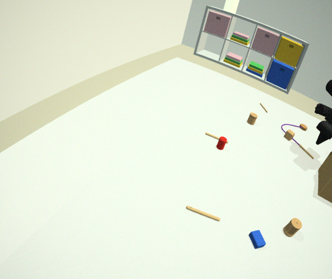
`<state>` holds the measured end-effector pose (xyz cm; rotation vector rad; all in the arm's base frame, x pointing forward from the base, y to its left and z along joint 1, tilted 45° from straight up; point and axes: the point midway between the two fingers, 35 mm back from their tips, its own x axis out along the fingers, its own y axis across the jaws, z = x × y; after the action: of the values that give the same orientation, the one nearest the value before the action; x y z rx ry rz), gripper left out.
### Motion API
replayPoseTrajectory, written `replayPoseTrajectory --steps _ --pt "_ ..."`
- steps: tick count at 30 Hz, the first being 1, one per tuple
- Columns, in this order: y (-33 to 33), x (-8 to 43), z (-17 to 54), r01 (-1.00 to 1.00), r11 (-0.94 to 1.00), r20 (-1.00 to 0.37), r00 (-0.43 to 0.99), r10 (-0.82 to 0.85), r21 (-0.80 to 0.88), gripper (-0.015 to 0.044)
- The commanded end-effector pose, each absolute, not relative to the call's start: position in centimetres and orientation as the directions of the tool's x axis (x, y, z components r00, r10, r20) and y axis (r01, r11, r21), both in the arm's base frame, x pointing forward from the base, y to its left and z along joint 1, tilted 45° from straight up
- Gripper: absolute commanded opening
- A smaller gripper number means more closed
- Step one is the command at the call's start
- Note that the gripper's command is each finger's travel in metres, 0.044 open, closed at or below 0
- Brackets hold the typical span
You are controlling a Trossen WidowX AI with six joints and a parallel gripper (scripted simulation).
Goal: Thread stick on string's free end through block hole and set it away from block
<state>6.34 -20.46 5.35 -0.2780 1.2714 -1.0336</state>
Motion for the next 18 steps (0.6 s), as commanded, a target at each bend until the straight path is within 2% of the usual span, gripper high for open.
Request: replayPoseTrajectory --steps 1,5,14,18 --pt "-19.0 6.0 6.9 0.482 0.535 -0.636 -0.064 -0.769 -0.694 0.0210" --pt "-19.0 6.0 6.9 0.482 0.535 -0.636 -0.064 -0.769 -0.694 0.0210" --pt "-18.6 6.3 7.3 0.483 0.541 -0.641 -0.059 -0.765 -0.689 0.0440" --pt "-17.8 6.4 8.1 0.483 0.540 -0.641 -0.059 -0.766 -0.690 0.0440"
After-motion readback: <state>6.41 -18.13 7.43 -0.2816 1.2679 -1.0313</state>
